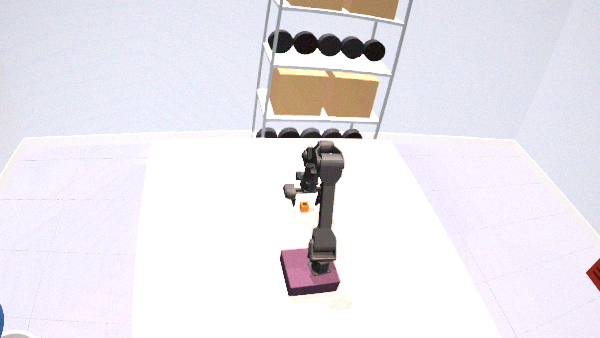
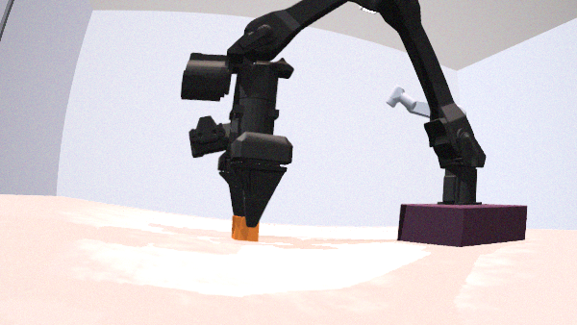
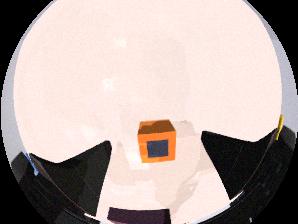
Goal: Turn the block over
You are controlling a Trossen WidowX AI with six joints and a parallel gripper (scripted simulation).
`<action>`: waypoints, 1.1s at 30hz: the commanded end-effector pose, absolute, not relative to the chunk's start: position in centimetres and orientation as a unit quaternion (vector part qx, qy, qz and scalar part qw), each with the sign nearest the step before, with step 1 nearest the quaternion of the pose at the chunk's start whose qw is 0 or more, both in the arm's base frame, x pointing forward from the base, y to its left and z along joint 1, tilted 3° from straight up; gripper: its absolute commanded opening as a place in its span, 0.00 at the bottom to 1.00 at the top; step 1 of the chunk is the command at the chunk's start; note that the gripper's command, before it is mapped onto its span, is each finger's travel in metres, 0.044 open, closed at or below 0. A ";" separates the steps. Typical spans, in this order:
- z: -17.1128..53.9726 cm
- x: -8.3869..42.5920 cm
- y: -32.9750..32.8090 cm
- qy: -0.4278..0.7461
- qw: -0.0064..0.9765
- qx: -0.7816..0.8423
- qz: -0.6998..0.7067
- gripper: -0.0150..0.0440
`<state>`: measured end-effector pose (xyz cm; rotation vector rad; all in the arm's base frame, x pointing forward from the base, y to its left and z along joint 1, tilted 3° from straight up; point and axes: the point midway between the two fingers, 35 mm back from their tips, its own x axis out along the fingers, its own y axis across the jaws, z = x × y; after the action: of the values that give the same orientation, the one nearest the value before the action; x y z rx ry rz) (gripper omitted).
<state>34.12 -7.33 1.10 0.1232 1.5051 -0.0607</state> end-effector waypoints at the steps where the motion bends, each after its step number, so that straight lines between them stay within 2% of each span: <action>1: 0.4 34.0 -7.3 0.685 0.726 0.056 -0.030 1.00; 14: 0.4 34.0 -7.3 0.685 0.726 0.056 -0.030 0.42; 29: 0.5 34.0 -7.3 0.685 0.726 0.056 -0.030 0.25; 33: 2.9 33.9 -7.4 0.685 0.726 0.056 -0.030 0.25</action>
<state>33.72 -7.25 0.99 0.1267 1.5243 -0.0599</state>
